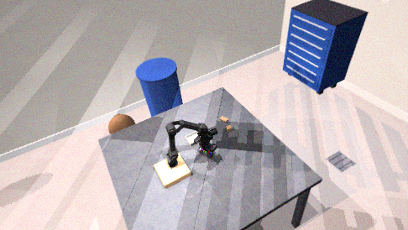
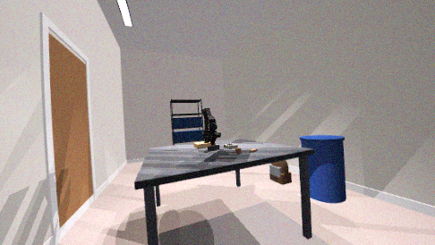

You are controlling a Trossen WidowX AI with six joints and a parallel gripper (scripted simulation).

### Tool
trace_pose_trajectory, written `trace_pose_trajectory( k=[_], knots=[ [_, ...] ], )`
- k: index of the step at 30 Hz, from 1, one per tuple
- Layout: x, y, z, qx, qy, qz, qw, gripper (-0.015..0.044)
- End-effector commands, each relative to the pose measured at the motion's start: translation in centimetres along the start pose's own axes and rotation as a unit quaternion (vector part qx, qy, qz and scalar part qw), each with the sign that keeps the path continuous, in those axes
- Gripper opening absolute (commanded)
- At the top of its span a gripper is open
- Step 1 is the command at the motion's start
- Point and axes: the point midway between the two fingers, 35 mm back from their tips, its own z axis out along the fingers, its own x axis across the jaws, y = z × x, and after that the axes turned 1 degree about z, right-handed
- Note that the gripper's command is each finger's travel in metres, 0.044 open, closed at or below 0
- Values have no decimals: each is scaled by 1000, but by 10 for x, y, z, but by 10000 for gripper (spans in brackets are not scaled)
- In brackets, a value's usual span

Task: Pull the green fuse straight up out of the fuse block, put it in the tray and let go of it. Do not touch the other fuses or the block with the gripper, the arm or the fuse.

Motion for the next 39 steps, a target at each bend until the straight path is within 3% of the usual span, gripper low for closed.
trace_pose_trajectory(
  k=[1,20,30,39],
  knots=[
    [0,0,2,1,-2,-2,1000,69],
    [0,0,11,1,-2,-2,1000,69],
    [0,0,10,0,0,0,1000,2],
    [0,0,7,0,0,0,1000,0]
  ],
)
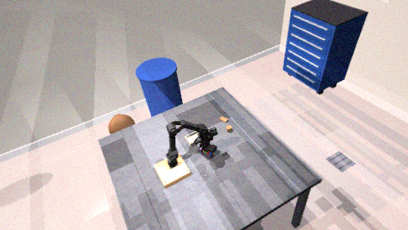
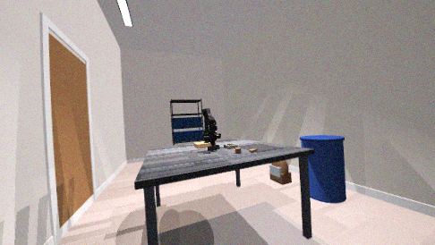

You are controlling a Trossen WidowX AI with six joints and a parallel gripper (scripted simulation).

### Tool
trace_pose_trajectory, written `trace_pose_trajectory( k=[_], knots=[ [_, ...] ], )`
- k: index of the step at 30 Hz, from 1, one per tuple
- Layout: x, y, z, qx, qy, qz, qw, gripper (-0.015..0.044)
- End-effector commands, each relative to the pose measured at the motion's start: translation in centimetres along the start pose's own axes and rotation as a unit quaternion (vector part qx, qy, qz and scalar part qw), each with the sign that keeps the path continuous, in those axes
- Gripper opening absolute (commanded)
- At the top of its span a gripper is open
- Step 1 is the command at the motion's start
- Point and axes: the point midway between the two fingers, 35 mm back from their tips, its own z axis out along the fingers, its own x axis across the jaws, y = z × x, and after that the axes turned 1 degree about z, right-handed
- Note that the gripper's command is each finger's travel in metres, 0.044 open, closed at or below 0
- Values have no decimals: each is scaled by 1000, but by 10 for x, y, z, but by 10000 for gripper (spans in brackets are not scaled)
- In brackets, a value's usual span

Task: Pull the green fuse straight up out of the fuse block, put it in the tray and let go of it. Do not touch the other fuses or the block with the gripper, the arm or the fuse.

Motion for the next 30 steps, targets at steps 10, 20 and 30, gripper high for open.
trace_pose_trajectory(
  k=[10,20,30],
  knots=[
    [0,0,-7,0,0,0,1000,0],
    [0,0,-12,0,0,-1,1000,0],
    [0,0,-16,1,-1,-1,1000,0]
  ],
)
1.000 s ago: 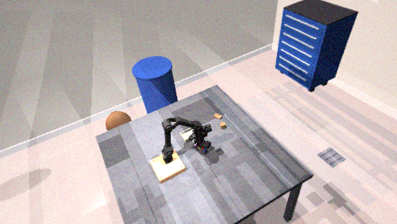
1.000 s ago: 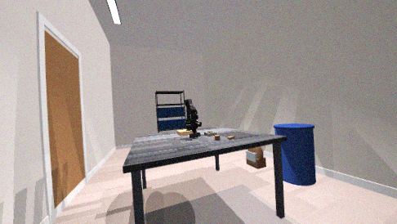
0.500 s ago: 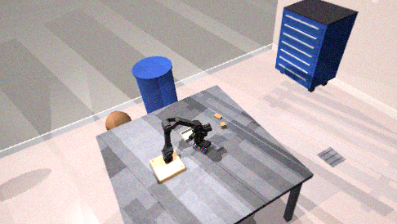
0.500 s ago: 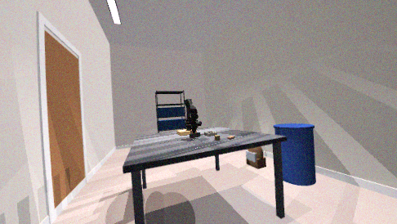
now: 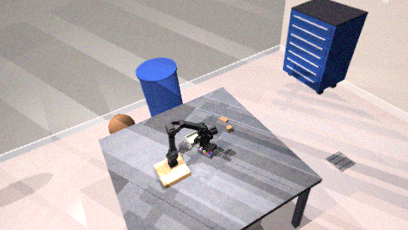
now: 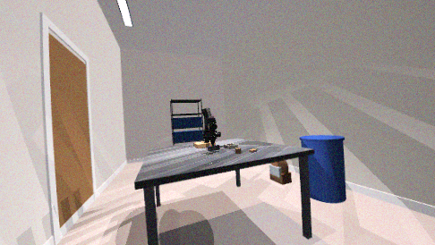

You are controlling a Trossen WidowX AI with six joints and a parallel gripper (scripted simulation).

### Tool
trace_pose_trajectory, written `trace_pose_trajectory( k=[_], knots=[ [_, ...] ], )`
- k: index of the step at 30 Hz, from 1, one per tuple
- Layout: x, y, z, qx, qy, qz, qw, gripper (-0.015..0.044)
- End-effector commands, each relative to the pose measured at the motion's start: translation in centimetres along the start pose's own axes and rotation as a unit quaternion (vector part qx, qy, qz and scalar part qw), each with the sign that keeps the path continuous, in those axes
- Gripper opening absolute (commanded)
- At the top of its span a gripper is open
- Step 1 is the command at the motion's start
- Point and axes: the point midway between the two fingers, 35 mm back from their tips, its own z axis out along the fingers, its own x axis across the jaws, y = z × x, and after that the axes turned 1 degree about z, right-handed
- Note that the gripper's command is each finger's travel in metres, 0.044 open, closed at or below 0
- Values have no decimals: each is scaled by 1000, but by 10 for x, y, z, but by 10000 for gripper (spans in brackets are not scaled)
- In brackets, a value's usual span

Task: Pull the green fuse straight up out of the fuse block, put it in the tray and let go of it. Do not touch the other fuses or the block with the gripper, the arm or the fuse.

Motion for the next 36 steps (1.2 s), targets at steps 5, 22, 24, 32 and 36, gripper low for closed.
trace_pose_trajectory(
  k=[5,22,24,32,36],
  knots=[
    [0,0,-5,0,-1,-1,1000,0],
    [0,0,-13,0,-1,-1,1000,0],
    [0,0,-14,0,-1,-1,1000,0],
    [0,0,-18,0,-1,-1,1000,0],
    [0,0,-20,0,-1,-1,1000,0]
  ],
)
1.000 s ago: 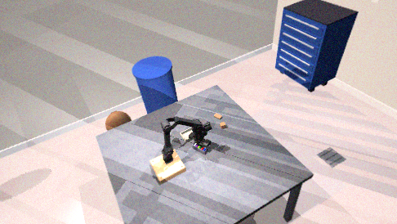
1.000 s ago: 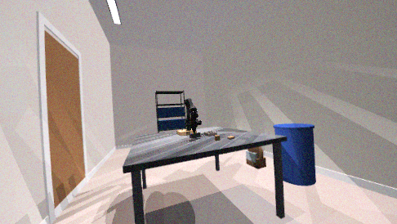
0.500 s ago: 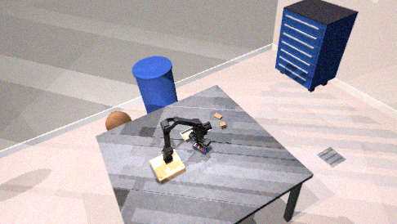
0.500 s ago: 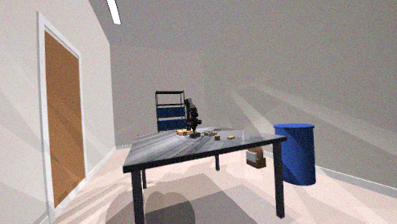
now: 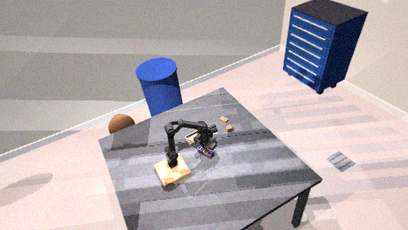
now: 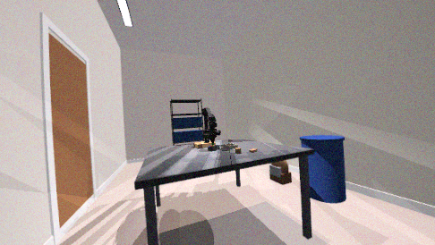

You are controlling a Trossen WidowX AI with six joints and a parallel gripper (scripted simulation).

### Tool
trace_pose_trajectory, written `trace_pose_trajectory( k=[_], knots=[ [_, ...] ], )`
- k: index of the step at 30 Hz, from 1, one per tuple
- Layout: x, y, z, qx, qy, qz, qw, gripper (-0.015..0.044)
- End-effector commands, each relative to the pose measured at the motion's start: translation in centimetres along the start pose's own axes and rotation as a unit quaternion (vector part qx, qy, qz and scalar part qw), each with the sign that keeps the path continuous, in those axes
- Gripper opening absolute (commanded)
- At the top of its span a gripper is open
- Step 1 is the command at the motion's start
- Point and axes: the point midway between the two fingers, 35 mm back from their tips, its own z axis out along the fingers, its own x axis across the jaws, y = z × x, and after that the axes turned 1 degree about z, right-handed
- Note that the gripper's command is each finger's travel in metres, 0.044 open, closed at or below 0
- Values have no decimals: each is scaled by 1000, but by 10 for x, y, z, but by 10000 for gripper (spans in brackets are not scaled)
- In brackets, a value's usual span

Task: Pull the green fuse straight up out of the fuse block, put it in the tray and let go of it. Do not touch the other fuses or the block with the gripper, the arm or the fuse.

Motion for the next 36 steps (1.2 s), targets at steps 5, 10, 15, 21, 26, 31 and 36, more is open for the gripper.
trace_pose_trajectory(
  k=[5,10,15,21,26,31,36],
  knots=[
    [0,0,-5,0,-2,-1,1000,0],
    [0,0,-8,0,-2,-1,1000,0],
    [0,0,-16,0,-2,-1,1000,0],
    [0,0,-26,0,-2,-1,1000,0],
    [0,0,-28,0,-2,-1,1000,0],
    [18,14,-29,-1,-1,-1,1000,0],
    [39,29,-29,-1,0,-1,1000,0]
  ],
)
